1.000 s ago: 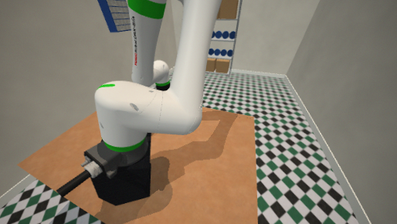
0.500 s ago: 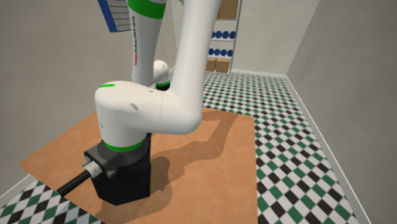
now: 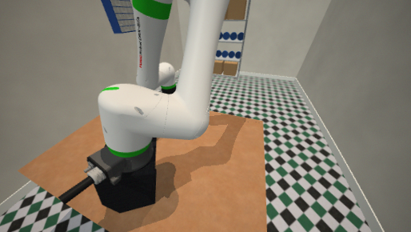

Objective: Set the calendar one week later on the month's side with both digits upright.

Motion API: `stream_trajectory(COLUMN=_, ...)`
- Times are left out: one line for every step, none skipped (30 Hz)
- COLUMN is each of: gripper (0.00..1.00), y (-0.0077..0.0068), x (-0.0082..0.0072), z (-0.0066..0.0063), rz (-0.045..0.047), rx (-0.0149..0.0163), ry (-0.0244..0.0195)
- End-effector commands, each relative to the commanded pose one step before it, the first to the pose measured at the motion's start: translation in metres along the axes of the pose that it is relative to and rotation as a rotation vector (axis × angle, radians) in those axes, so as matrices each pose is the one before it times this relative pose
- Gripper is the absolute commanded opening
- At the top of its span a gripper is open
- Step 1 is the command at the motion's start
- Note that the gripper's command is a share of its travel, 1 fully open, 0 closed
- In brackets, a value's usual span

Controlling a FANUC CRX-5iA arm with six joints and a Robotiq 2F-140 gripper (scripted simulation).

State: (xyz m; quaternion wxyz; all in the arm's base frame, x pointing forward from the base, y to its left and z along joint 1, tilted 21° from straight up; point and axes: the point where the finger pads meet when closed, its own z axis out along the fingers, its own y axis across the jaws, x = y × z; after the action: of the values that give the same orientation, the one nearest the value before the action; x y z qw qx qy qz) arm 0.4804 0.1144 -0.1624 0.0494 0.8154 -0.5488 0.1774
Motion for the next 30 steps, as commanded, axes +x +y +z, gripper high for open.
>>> stream_trajectory(gripper=0.29, y=-0.00015, x=-0.00007, z=-0.0001, rz=0.00001, rx=0.00029, ry=-0.00006)
stream_trajectory(gripper=0.29, y=0.0, x=0.0, z=0.0, rz=0.0, rx=0.0, ry=0.0)
stream_trajectory(gripper=0.29, y=0.0, x=0.0, z=0.0, rz=0.0, rx=0.0, ry=0.0)
stream_trajectory(gripper=0.29, y=0.0, x=0.0, z=-0.00002, rz=0.0, rx=0.0, ry=0.0)
stream_trajectory(gripper=0.29, y=0.0, x=0.0, z=-0.00015, rz=0.0, rx=0.0, ry=0.00001)
stream_trajectory(gripper=0.29, y=-0.00001, x=0.00001, z=-0.00037, rz=0.0, rx=0.00001, ry=0.00002)
stream_trajectory(gripper=0.29, y=-0.00001, x=0.00001, z=-0.00066, rz=0.00001, rx=0.00001, ry=0.00002)
stream_trajectory(gripper=0.29, y=0.0, x=0.0, z=0.0, rz=0.0, rx=0.0, ry=0.0)
stream_trajectory(gripper=0.29, y=0.0, x=0.0, z=0.0, rz=0.0, rx=0.0, ry=0.0)
stream_trajectory(gripper=0.29, y=-0.00001, x=0.00001, z=-0.00098, rz=0.0, rx=0.00001, ry=0.00002)
stream_trajectory(gripper=0.29, y=0.0, x=0.0, z=-0.00132, rz=0.0, rx=-0.00001, ry=-0.00001)
stream_trajectory(gripper=0.29, y=0.00002, x=-0.00002, z=-0.00165, rz=-0.00001, rx=-0.00003, ry=-0.00004)
stream_trajectory(gripper=0.29, y=-0.00002, x=0.00002, z=-0.00205, rz=0.00001, rx=0.00003, ry=0.00005)
stream_trajectory(gripper=0.29, y=0.00002, x=-0.00002, z=-0.00231, rz=-0.00001, rx=-0.00003, ry=-0.00004)
stream_trajectory(gripper=0.29, y=-0.00002, x=0.00002, z=-0.00263, rz=0.00001, rx=0.00003, ry=0.00004)
stream_trajectory(gripper=0.29, y=0.00002, x=-0.00002, z=-0.00281, rz=-0.00001, rx=-0.00004, ry=-0.00005)
stream_trajectory(gripper=0.29, y=-0.00002, x=0.00002, z=-0.00303, rz=0.00001, rx=0.00003, ry=0.00005)
stream_trajectory(gripper=0.29, y=0.00001, x=0.0, z=-0.00309, rz=0.0, rx=-0.00001, ry=-0.00001)
stream_trajectory(gripper=0.29, y=0.00001, x=-0.00001, z=-0.00309, rz=0.0, rx=-0.00001, ry=-0.00002)
stream_trajectory(gripper=0.29, y=-0.00001, x=0.00001, z=-0.00303, rz=0.00001, rx=0.00002, ry=0.00003)
stream_trajectory(gripper=0.29, y=0.00002, x=-0.00002, z=-0.00281, rz=-0.00001, rx=-0.00003, ry=-0.00004)
stream_trajectory(gripper=0.29, y=-0.00002, x=0.00001, z=-0.0026, rz=0.00001, rx=0.00003, ry=0.00004)
stream_trajectory(gripper=0.29, y=0.00002, x=-0.00002, z=-0.00219, rz=-0.00001, rx=-0.00003, ry=-0.00005)
stream_trajectory(gripper=0.29, y=-0.00002, x=0.00002, z=-0.00184, rz=0.00001, rx=0.00003, ry=0.00004)
stream_trajectory(gripper=0.29, y=0.0, x=0.0, z=0.0, rz=0.0, rx=0.0, ry=0.0)
stream_trajectory(gripper=0.29, y=0.0, x=0.0, z=0.0, rz=0.0, rx=0.0, ry=0.0)
stream_trajectory(gripper=0.29, y=0.0, x=0.0, z=-0.00137, rz=0.0, rx=0.0, ry=0.0)
stream_trajectory(gripper=0.29, y=0.00001, x=-0.00001, z=-0.00092, rz=-0.00001, rx=-0.00001, ry=-0.00002)
stream_trajectory(gripper=0.29, y=0.00001, x=-0.00001, z=-0.00052, rz=0.0, rx=-0.00001, ry=-0.00002)
stream_trajectory(gripper=0.29, y=0.0, x=0.0, z=-0.00021, rz=0.0, rx=-0.00001, ry=-0.00001)
